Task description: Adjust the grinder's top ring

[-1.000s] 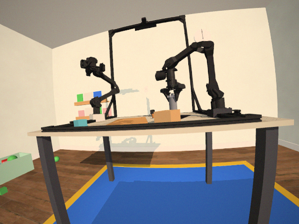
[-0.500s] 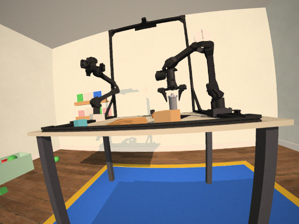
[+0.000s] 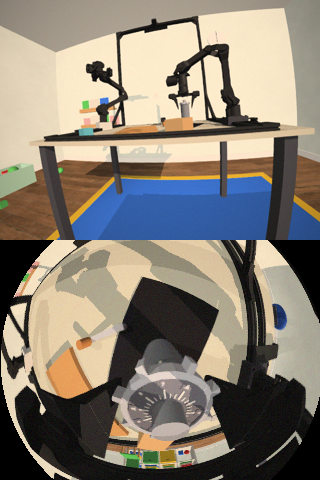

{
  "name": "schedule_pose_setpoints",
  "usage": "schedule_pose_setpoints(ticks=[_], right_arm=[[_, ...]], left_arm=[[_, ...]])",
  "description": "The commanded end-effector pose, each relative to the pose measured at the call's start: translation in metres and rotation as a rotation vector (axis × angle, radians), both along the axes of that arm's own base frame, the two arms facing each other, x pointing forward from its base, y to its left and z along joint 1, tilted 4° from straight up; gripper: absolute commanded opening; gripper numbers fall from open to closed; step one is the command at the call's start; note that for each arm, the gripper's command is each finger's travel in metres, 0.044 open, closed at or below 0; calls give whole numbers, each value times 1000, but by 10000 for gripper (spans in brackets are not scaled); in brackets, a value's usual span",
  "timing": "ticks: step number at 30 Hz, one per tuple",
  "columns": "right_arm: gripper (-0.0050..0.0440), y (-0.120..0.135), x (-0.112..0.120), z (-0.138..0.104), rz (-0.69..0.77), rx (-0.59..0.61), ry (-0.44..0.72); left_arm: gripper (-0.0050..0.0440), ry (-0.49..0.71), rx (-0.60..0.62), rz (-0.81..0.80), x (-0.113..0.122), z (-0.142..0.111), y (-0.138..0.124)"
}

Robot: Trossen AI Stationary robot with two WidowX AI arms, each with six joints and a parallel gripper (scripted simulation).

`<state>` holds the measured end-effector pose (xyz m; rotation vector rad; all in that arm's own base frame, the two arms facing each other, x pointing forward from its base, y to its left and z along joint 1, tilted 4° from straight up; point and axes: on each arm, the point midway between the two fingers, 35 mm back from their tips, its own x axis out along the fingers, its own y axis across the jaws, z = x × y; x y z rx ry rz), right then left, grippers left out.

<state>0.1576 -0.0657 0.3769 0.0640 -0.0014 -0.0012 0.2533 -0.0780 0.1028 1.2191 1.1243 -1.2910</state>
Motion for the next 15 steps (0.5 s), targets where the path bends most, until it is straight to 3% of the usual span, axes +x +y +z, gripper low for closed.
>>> schedule_pose_setpoints(ticks=[1,11,15], right_arm=[[400,0,0,0,0,0,0],[400,0,0,0,0,0,0],[400,0,0,0,0,0,0]], left_arm=[[373,0,0,-1,0,0,0],[307,0,0,-1,0,0,0],[306,0,0,-1,0,0,0]])
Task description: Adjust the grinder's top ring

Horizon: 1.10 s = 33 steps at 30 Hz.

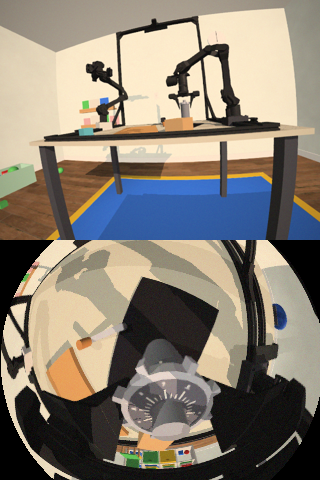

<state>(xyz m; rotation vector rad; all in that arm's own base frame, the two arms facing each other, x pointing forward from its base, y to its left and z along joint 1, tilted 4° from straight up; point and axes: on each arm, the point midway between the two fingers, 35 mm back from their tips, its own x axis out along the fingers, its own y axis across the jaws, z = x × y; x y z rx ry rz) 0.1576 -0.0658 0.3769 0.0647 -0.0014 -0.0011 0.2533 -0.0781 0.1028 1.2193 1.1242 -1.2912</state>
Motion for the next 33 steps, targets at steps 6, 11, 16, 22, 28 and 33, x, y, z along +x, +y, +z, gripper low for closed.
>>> schedule_pose_setpoints(ticks=[6,11,16,22,28,33], right_arm=[[400,0,0,0,0,-1,0],[400,0,0,0,0,-1,0],[400,0,0,0,0,1,0],[400,0,0,0,0,1,0],[400,0,0,0,0,1,0],[400,0,0,0,0,1,0]], left_arm=[[306,0,0,-1,0,0,0],[306,0,0,-1,0,0,0],[306,-3,0,-48,0,0,0],[306,-13,0,-211,0,0,0],[306,-25,1,-408,0,0,0],[306,-33,1,-539,0,0,0]])
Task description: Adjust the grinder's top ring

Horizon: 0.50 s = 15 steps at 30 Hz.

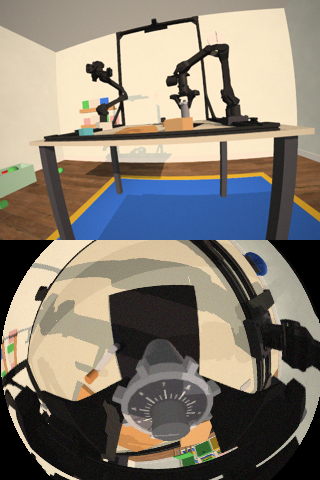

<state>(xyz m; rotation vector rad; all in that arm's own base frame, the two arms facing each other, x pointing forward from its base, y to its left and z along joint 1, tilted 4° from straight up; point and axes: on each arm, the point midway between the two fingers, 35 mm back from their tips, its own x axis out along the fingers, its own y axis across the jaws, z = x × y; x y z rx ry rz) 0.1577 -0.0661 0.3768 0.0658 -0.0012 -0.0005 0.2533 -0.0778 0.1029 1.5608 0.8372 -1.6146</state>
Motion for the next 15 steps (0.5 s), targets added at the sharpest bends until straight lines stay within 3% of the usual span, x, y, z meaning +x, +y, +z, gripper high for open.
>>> schedule_pose_setpoints(ticks=[1,15], right_arm=[[400,0,0,0,0,0,0],[400,0,0,0,0,0,0]], left_arm=[[306,-4,0,-63,0,0,0],[306,-32,1,-521,0,0,0]])
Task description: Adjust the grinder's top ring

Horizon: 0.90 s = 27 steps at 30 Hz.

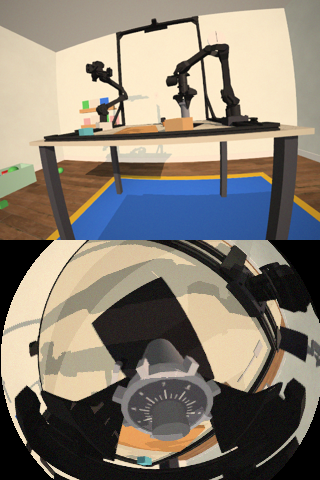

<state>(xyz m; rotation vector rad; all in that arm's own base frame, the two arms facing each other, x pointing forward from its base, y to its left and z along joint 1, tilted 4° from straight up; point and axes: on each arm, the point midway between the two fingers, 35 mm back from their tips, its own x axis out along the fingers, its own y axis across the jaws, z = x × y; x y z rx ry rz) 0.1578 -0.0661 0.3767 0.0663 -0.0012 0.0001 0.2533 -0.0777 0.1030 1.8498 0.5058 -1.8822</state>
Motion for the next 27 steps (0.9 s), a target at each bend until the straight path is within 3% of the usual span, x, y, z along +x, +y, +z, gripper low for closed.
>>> schedule_pose_setpoints(ticks=[1,16,18,20,22,25,27], right_arm=[[400,0,0,0,-1,-1,0],[400,0,0,0,-1,-1,0],[400,0,0,0,-1,-1,0],[400,0,0,0,-1,-1,0],[400,0,0,0,-1,-1,0],[400,0,0,0,-1,-1,0],[400,0,0,0,-1,-1,0]], left_arm=[[306,-7,1,-117,0,0,0],[306,-8,1,-138,0,0,0],[354,-8,1,-133,0,0,0],[354,-8,1,-133,0,0,0],[400,-8,1,-133,0,0,0],[400,-8,1,-129,1,9,0],[400,-6,1,-116,2,33,1]])
